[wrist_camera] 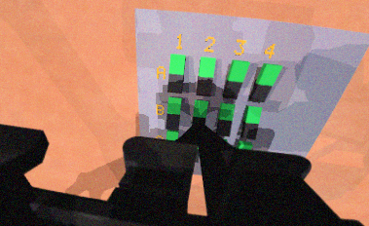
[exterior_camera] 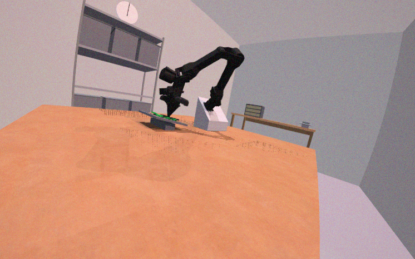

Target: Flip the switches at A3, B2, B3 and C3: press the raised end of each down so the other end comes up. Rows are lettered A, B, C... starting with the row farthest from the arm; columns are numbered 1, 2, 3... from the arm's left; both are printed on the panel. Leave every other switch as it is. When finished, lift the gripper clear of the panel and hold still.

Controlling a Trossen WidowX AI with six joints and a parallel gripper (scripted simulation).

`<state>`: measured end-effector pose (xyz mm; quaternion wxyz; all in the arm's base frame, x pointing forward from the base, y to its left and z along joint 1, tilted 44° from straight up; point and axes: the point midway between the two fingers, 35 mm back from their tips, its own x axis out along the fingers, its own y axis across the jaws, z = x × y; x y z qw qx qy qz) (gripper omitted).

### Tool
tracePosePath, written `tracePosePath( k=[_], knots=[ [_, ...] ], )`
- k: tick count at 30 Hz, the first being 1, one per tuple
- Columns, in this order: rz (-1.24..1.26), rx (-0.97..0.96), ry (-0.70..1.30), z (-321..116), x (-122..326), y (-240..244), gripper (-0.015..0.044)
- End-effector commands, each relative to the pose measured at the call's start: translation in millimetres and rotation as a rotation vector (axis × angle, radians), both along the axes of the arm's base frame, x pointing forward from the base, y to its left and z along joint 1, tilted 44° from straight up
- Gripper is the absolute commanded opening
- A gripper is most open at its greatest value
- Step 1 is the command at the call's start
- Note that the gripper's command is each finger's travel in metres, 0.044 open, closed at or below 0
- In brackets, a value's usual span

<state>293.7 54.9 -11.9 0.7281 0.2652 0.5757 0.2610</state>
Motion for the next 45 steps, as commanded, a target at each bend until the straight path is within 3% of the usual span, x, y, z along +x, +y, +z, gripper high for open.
tracePosePath(
  k=[1, 32, 39, 45],
  knots=[
    [-0.002, 0.001, 0.003, -1, 0, 1, 0.0],
    [-0.002, 0.002, 0.003, -4, 0, 3, 0.0],
    [0.015, -0.004, 0.022, 40, -9, -40, 0.0],
    [0.016, -0.003, 0.023, 42, -10, -42, 0.0]
  ],
)
